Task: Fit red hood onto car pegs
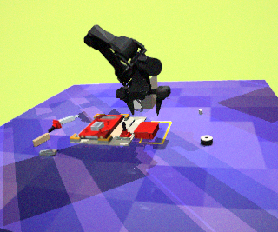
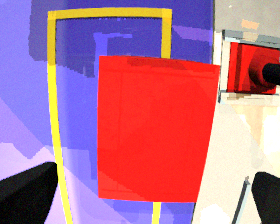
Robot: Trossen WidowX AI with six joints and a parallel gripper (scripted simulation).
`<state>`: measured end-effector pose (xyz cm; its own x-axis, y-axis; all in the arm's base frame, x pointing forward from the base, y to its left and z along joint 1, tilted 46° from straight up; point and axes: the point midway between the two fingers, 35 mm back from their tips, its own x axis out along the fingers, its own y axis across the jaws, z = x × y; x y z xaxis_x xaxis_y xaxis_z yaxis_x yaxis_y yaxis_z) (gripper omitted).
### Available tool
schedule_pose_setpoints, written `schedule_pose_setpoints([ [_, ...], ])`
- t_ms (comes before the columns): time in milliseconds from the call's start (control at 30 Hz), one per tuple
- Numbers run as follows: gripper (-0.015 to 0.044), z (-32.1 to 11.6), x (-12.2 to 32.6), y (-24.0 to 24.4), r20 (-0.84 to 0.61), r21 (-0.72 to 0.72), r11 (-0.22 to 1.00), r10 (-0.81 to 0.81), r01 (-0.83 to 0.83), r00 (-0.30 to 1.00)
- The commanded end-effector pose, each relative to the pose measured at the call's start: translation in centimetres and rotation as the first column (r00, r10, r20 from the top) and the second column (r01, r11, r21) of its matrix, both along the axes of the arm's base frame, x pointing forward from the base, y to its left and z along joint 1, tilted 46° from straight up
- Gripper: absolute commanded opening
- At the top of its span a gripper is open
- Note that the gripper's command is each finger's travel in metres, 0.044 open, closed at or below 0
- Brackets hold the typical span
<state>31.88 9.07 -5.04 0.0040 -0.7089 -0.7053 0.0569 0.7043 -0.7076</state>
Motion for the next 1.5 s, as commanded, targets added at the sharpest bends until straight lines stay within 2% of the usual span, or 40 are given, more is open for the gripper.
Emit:
schedule_pose_setpoints([
  [0,0.044,-0.2,0.0,-0.3,-0.003,-0.005,1.0,0.004,-0.004,1.0],
  [1467,0.044,-2.1,0.0,-2.1,-0.002,-0.007,1.0,0.004,-0.004,1.0],
])
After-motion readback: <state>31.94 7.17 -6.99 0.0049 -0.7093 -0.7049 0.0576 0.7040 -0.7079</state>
